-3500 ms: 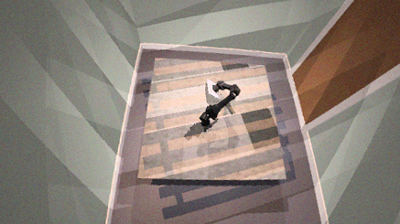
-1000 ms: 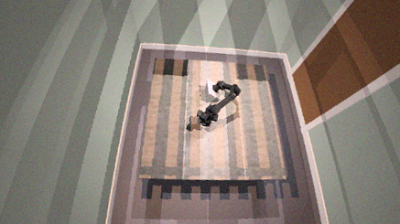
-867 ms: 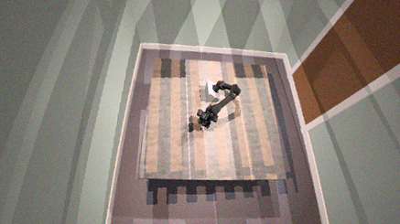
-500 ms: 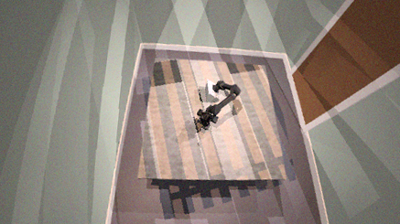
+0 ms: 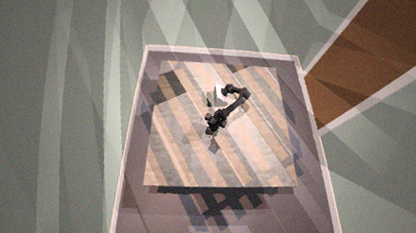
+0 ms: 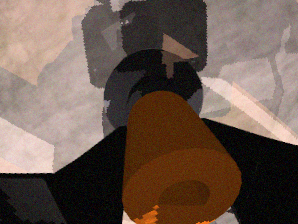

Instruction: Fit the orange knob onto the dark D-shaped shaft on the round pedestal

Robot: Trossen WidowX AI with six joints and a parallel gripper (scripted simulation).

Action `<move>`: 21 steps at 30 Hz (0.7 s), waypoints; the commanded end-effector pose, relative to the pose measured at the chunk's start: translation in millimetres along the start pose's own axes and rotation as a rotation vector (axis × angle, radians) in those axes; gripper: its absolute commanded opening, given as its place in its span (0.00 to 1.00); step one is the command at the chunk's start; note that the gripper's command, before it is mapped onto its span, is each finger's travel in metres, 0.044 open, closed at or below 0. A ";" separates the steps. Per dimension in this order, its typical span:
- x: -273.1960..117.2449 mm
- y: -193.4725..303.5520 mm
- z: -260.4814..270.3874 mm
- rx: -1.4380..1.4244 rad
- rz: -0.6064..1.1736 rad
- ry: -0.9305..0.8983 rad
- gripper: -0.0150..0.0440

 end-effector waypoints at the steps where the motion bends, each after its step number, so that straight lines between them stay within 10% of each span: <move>1: 0.3 -0.2 -0.6 0.001 -0.006 0.003 0.25; 21: -6.2 -3.1 2.6 0.210 -0.007 0.002 0.25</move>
Point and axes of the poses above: the point midway between the two fingers, 35 mm back from their tips, its own x axis out along the fingers, its own z axis across the jaws, y = z × x, the point moved 9 cm from there along -x, back along the fingers, and after that the axes turned 9 degrees about x, right-handed, at the moved point
